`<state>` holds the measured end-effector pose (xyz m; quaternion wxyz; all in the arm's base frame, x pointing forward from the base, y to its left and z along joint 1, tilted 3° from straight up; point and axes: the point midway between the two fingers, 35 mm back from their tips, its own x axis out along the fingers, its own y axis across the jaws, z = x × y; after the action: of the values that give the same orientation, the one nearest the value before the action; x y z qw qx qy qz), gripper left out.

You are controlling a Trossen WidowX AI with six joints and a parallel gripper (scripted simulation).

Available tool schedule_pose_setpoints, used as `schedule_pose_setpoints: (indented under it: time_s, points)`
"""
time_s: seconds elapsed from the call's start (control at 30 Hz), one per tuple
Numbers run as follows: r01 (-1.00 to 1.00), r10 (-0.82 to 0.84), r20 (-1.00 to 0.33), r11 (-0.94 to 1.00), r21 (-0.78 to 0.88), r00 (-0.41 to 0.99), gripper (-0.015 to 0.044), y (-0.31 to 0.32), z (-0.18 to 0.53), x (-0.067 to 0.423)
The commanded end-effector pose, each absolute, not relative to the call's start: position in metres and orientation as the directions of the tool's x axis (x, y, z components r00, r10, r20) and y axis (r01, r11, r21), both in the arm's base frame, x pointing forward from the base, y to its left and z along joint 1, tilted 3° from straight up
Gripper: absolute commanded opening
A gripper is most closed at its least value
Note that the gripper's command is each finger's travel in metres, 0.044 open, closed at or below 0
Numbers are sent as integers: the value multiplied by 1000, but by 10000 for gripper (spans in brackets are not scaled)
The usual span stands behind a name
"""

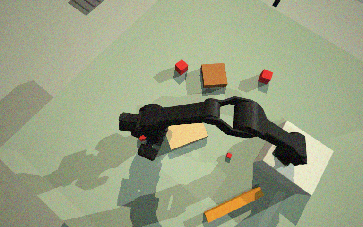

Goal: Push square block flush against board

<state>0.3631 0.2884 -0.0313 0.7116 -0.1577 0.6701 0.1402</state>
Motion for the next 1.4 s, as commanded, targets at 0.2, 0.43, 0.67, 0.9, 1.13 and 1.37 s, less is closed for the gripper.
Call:
schedule_pose_setpoints:
  time_s: [0.2,0.43,0.67,0.9,1.13,1.37]
  points:
    - [-407,-10,-998,913,-38,69,0,283,-30,351]
    - [-407,-11,-998,912,-38,69,0,278,-31,341]
    - [-410,-8,-998,911,-35,69,0,280,-3,339]
    - [-407,-10,-998,913,-37,69,0,280,24,337]
    - [-543,0,-997,839,-41,76,0,280,25,347]
    - [-723,-4,-997,688,-56,74,0,277,26,359]
